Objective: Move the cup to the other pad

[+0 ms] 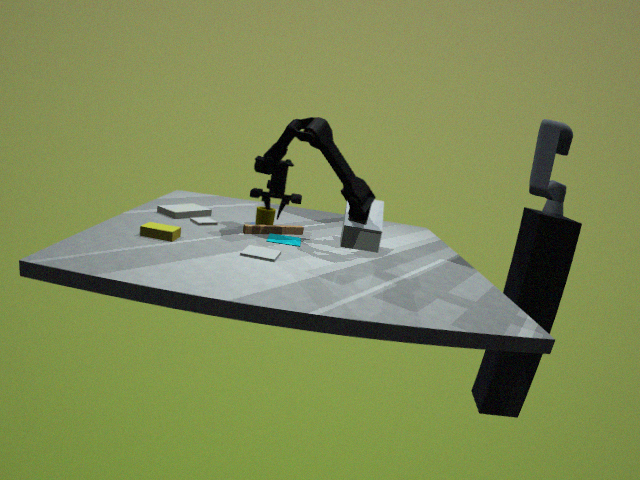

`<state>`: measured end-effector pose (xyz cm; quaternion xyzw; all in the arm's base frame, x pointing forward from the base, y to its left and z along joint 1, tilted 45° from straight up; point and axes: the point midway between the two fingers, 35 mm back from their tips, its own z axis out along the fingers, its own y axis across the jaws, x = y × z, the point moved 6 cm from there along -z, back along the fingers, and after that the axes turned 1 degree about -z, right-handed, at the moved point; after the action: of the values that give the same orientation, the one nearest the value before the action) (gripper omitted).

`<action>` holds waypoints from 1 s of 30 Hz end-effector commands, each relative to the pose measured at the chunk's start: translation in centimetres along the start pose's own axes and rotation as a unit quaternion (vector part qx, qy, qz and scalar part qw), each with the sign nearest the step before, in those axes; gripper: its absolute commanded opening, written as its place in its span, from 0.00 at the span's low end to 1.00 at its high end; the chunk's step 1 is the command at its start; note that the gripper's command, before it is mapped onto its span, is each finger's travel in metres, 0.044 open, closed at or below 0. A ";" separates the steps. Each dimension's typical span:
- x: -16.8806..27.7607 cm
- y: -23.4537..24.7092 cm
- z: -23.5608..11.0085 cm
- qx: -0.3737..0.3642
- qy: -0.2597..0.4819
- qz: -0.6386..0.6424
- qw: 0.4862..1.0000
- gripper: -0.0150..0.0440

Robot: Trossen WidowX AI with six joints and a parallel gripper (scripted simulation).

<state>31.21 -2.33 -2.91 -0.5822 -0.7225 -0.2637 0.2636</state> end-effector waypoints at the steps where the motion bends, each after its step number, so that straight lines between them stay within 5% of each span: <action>1: 0.0 0.0 0.0 0.000 0.000 0.000 1.000 0.45; 17: 0.0 0.0 0.0 0.000 0.000 0.000 1.000 0.25; 30: 0.0 -0.2 -4.4 0.000 0.001 0.003 1.000 0.25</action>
<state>31.06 -4.20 -1.01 -0.5848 -0.7176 -0.2625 0.2723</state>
